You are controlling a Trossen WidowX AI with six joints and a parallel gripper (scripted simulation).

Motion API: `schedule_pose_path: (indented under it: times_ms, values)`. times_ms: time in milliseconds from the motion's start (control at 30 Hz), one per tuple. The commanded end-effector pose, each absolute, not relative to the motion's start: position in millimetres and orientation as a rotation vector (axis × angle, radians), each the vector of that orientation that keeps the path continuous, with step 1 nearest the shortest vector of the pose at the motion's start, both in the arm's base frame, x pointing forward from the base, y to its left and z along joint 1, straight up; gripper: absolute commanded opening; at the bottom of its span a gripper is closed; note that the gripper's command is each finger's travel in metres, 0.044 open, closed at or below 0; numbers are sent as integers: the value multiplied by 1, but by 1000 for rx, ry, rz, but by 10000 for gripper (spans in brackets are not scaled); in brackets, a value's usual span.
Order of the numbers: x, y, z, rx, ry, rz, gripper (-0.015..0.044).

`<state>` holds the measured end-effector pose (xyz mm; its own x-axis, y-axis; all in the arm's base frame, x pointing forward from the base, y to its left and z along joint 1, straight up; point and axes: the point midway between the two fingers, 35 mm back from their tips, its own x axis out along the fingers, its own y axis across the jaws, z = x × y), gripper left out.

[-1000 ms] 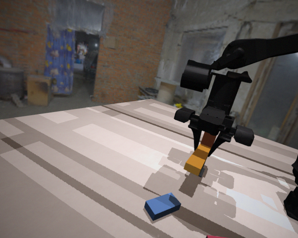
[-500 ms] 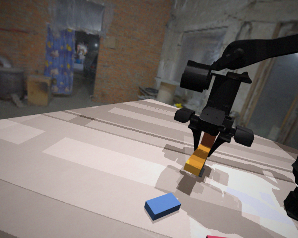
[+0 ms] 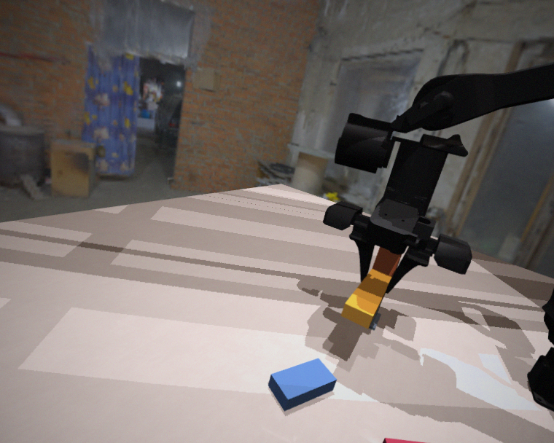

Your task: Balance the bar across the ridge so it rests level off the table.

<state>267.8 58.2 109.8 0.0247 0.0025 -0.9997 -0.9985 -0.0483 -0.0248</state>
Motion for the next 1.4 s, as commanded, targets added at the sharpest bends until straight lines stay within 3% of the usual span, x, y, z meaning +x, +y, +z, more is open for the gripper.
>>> schedule_pose_path:
  times_ms: [0, 1367]
  values:
    - [268, 59, 109, -1255, 1163, 1231, 0]
    - [268, 58, 106, -1255, 1163, 1231, 0]
